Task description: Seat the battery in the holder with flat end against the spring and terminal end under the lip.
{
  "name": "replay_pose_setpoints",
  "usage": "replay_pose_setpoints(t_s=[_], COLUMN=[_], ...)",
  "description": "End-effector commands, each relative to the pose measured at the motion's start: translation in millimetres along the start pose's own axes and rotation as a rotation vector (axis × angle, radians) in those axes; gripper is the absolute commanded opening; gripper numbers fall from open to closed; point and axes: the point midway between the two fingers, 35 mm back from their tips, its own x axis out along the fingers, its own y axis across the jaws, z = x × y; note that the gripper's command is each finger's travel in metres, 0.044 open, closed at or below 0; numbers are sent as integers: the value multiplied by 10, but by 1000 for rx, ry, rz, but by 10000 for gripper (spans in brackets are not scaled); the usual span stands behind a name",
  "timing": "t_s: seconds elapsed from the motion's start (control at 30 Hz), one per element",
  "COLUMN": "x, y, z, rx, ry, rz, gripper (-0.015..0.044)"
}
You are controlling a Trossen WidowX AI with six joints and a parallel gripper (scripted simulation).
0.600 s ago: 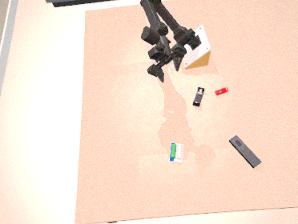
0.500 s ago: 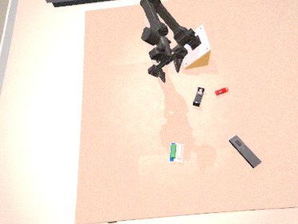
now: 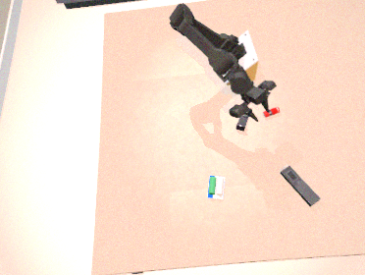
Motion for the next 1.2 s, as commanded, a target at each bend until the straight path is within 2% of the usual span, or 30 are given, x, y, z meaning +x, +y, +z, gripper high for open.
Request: replay_pose_setpoints(t_s=[0.0,0.17,0.37,1.17], x=[256,514,646,858], y=[314,765,1126,1113], z=[-185,-528,-901,-1108], rx=[-249,-679,-1165,-1181], ry=[187,456,717,725], rz=[76,224,415,421], gripper=[248,248,248,248])
